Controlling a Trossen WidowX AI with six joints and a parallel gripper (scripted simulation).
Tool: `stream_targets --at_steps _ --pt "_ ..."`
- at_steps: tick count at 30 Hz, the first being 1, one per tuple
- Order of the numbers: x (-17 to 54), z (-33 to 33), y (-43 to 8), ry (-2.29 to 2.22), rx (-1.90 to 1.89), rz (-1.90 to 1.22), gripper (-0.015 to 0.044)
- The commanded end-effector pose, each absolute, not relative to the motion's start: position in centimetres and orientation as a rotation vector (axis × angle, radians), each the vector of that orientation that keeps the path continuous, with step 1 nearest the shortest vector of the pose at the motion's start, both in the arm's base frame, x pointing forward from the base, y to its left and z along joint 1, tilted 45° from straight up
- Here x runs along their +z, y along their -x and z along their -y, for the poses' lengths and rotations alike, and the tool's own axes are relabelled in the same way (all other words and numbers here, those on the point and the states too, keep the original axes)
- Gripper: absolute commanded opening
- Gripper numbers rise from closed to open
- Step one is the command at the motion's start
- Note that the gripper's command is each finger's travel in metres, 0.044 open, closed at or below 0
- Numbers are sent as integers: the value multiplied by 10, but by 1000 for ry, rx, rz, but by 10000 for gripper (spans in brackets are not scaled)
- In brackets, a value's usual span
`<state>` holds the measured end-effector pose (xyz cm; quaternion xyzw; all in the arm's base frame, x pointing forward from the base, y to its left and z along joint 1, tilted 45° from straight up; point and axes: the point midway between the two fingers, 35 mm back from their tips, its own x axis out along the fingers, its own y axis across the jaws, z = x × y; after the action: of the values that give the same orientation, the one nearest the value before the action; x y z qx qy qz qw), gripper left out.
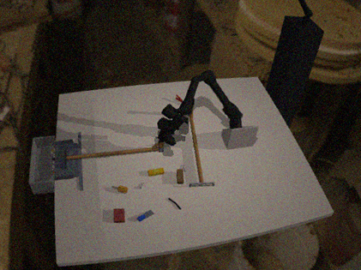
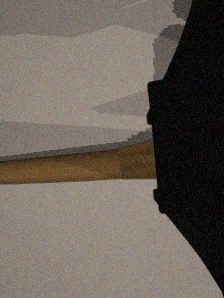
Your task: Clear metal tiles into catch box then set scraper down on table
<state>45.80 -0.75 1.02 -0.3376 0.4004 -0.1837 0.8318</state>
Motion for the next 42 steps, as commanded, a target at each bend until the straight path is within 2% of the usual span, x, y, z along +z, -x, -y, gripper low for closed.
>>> stream_targets --at_steps 1,42 --pt "14 5 -465 715 -382 -837 0" --pt "16 5 -508 715 -383 -834 0"
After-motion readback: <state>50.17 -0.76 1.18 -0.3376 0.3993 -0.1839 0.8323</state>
